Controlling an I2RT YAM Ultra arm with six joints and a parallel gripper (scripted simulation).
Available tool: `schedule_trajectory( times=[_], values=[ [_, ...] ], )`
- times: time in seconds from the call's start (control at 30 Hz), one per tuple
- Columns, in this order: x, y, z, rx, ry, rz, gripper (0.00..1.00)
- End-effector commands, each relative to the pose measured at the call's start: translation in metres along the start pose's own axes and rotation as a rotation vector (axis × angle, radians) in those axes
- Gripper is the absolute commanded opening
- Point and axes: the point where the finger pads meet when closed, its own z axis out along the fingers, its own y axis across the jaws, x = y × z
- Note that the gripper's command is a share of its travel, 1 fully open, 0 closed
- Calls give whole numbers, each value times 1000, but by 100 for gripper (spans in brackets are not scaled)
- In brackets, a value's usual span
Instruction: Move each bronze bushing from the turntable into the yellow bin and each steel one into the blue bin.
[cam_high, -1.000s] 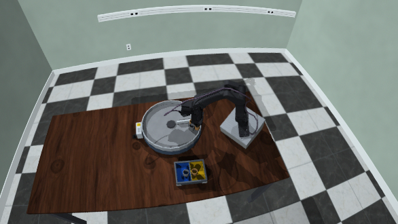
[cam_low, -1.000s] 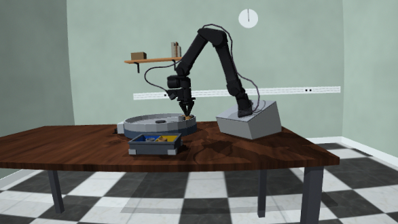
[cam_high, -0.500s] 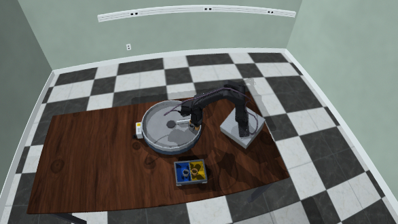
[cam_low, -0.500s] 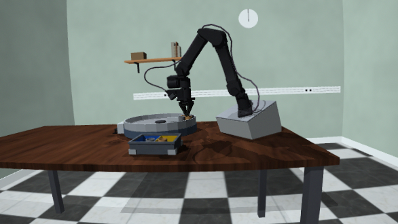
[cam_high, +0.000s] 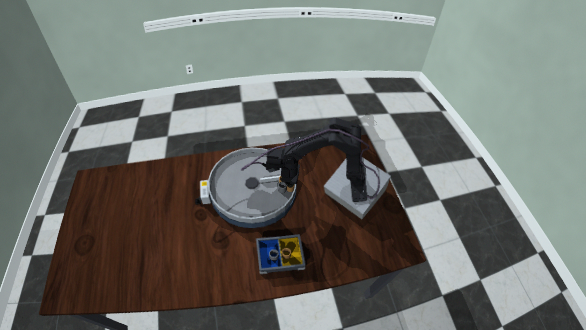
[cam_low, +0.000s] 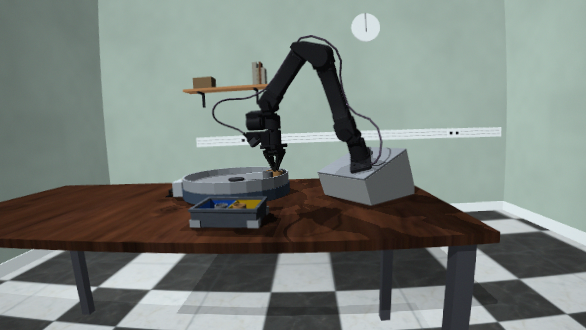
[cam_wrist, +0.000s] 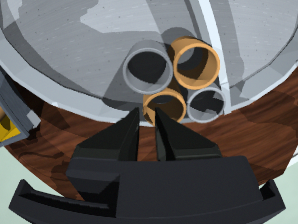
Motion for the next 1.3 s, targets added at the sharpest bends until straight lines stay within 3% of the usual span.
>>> schedule_trajectory(
  times=[0.0, 1.27],
  values=[
    [-18, -1, -12, -1, -65, -5, 14],
    [-13, -2, -12, -2, -58, -5, 14]
  ],
)
